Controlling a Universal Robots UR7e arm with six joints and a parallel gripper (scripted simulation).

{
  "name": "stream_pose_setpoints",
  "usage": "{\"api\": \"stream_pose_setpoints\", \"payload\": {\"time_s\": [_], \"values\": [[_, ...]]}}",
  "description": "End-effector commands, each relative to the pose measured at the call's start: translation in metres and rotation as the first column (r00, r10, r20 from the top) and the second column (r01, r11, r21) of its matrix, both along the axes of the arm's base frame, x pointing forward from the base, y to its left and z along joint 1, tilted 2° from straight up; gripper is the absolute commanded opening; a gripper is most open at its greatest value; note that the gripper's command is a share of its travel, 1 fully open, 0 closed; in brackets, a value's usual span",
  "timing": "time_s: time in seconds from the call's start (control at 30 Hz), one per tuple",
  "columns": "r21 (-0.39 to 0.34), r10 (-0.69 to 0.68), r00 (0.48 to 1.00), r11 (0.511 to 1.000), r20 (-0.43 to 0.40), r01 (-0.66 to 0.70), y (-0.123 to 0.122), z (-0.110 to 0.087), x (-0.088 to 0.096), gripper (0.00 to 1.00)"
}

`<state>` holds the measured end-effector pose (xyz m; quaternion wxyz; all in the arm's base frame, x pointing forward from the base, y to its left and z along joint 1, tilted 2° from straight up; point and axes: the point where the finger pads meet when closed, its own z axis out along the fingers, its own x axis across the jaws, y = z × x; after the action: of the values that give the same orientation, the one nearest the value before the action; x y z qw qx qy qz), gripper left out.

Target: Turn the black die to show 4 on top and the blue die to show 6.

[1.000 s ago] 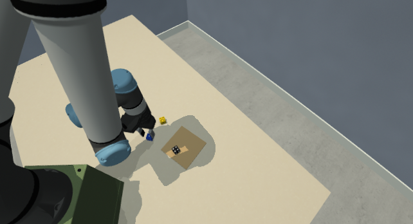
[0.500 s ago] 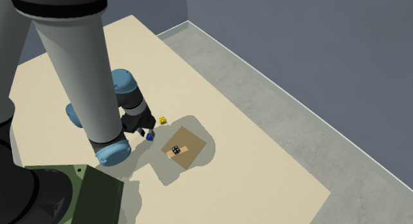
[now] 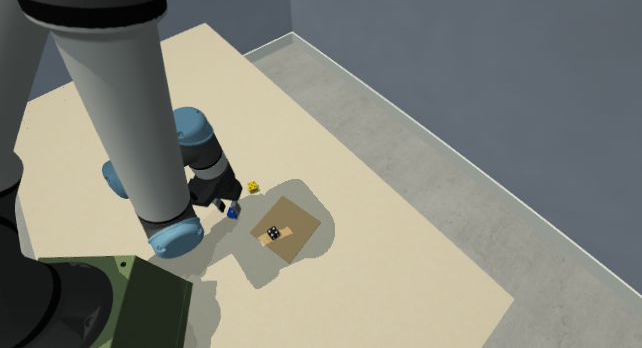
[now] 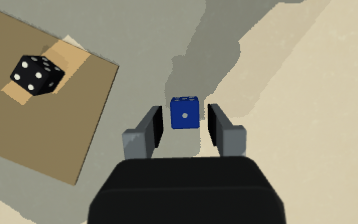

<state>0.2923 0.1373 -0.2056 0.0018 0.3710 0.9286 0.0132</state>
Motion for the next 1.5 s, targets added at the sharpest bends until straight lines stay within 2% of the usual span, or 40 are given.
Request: {"api": "stream_pose_setpoints", "payload": {"time_s": [0.0, 0.47, 1.1, 1.47], "values": [[0.0, 0.0, 1.0, 1.0, 0.001, 0.0, 0.0, 0.0, 0.0, 0.79], [0.0, 0.0, 1.0, 1.0, 0.001, 0.0, 0.0, -0.001, 0.0, 0.79], [0.0, 0.0, 1.0, 1.0, 0.001, 0.0, 0.001, -0.028, 0.001, 0.79], [0.0, 0.0, 1.0, 1.0, 0.001, 0.0, 0.001, -0.031, 0.001, 0.79]]}}
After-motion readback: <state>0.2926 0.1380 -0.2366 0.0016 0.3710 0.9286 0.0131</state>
